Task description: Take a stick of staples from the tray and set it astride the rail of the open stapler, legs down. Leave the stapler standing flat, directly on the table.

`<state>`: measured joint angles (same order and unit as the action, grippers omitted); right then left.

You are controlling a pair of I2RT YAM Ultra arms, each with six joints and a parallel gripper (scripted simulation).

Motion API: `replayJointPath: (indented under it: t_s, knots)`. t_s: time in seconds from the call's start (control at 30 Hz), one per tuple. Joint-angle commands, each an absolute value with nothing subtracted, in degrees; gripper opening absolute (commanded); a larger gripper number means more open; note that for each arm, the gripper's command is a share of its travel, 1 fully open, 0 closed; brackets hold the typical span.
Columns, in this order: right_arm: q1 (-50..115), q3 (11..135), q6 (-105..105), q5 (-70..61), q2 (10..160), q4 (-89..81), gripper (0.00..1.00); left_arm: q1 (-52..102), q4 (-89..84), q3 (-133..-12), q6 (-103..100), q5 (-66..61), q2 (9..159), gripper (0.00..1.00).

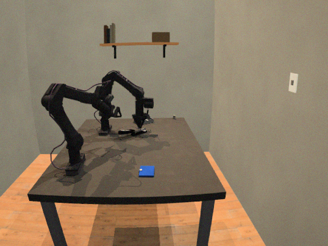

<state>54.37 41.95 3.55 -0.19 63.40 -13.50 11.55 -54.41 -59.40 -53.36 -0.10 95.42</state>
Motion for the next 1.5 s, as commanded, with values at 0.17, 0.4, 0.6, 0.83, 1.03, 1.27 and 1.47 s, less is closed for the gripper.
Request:
replayJointPath:
  t_s: [0.17,0.4,0.6,0.83,1.03,1.27,1.47]
  knots:
    - [54.26,41.94,3.76,-0.15,62.22,-13.1,1.0,10.89,-52.66,-57.91,-54.14,0.49,93.89,0.06]
    - [54.26,41.94,3.76,-0.15,62.22,-13.1,1.0,10.69,-51.25,-57.41,-54.22,0.53,94.74,0.06]
    - [54.26,41.94,3.76,-0.15,62.22,-13.1,1.0,10.64,-50.54,-56.88,-54.26,0.55,94.95,0.06]
    - [54.26,41.94,3.76,-0.15,62.22,-13.1,1.0,11.07,-49.31,-56.16,-54.29,0.4,96.23,0.06]
    - [54.26,41.94,3.76,-0.15,62.22,-13.1,1.0,11.07,-48.49,-55.64,-54.19,0.19,96.59,0.06]
    - [54.26,41.94,3.76,-0.15,62.22,-13.1,1.0,11.29,-51.68,-58.29,-54.42,-0.04,96.32,0.06]
    - [54.26,41.94,3.76,-0.15,62.22,-13.1,1.0,10.76,-51.78,-58.33,-53.83,-0.01,95.78,0.18]
